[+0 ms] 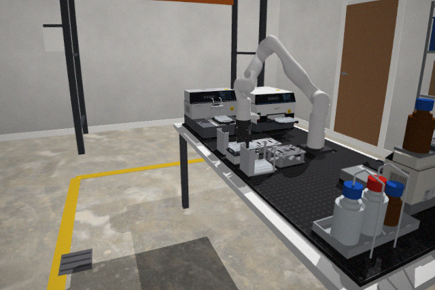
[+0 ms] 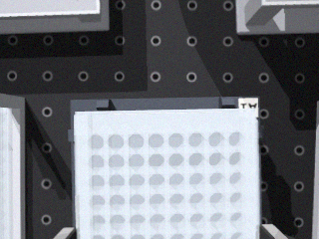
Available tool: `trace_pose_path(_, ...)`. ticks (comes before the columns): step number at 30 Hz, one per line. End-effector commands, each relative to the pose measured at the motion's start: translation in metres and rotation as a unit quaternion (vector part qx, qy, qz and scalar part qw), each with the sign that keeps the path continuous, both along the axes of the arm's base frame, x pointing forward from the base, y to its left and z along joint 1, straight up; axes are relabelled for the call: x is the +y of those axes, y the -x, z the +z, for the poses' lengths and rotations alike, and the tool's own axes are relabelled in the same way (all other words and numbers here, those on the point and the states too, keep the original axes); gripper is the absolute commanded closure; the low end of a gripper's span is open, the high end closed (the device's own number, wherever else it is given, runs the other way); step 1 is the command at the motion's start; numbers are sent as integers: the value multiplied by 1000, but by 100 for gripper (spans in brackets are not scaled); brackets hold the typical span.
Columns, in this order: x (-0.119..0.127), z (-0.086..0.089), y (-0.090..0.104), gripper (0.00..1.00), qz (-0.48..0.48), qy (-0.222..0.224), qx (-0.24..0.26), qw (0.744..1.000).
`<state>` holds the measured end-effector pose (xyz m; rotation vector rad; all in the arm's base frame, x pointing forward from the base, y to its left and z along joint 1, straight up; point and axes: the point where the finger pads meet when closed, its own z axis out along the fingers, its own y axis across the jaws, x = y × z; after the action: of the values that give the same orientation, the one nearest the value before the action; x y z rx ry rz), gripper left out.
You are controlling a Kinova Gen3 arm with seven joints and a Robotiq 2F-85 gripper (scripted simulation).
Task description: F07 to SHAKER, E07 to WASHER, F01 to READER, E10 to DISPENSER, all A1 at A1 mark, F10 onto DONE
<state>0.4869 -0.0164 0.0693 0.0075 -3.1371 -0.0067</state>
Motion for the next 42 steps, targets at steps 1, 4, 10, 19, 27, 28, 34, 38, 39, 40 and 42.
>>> trace_pose_path(1,0,1,-1,6,0,0,-1,1000)
trace_pose_path(4,0,1,-1,6,0,0,-1,1000)
trace_pose_path(10,0,1,-1,6,0,0,-1,1000)
trace_pose_path(19,0,1,-1,6,0,0,-1,1000)
trace_pose_path(27,0,0,-1,6,0,0,-1,1000)
trace_pose_path(28,0,0,-1,6,0,0,-1,1000)
trace_pose_path(34,0,-2,-1,6,0,0,-1,1000)
trace_pose_path(38,0,-4,-1,6,0,0,-1,1000)
trace_pose_path(39,0,-4,-1,6,0,0,-1,1000)
trace_pose_path(40,0,-4,-1,6,0,0,-1,1000)
trace_pose_path(42,0,-4,-1,6,0,0,-1,1000)
